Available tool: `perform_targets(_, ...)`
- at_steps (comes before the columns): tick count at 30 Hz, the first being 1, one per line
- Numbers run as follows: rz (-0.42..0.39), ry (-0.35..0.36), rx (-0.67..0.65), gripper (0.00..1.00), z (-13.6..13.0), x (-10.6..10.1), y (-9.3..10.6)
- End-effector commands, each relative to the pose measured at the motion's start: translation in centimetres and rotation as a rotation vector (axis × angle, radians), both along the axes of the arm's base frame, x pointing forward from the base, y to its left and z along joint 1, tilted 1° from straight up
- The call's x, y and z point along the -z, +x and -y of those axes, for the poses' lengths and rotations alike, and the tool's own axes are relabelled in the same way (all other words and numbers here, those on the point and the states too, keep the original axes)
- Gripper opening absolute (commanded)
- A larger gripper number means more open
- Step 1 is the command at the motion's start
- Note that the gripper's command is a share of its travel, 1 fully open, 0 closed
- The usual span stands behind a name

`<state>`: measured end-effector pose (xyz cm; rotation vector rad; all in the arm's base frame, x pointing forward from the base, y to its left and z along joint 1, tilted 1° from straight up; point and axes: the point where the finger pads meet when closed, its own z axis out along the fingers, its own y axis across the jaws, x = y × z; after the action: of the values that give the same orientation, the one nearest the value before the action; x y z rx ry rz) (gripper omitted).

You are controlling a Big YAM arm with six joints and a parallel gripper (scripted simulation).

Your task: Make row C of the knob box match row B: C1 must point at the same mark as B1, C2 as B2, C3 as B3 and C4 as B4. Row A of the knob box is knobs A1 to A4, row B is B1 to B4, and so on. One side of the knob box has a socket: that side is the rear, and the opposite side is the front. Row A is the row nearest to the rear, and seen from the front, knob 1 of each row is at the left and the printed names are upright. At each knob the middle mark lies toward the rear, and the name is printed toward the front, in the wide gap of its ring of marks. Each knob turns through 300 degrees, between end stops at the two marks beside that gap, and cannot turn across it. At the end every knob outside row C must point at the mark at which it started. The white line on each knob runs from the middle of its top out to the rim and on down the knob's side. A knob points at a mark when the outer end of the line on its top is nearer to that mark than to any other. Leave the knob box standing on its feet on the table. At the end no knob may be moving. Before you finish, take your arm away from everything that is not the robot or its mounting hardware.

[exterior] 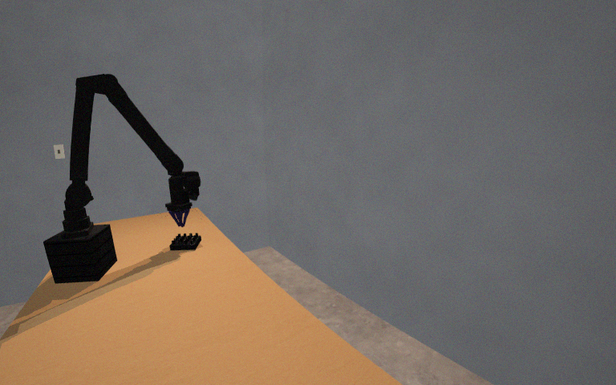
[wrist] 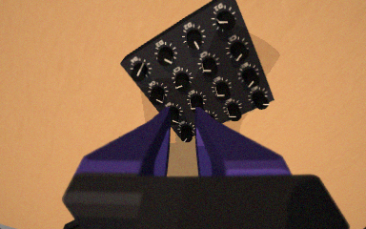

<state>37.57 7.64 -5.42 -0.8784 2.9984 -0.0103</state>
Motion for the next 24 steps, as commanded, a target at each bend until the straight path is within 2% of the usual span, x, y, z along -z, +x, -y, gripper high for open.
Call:
perform_targets(1, 0.049, 0.007, -0.151, 0.18, -0.73, -2.06, 1.90)
perform_targets(15, 0.046, -0.006, -0.483, 0.18, -0.80, -2.23, 2.00)
perform_targets(17, 0.046, -0.006, -0.483, 0.18, -0.80, -2.23, 2.00)
perform_targets(24, 0.046, -0.014, -0.683, 0.18, -0.83, -2.46, 2.04)
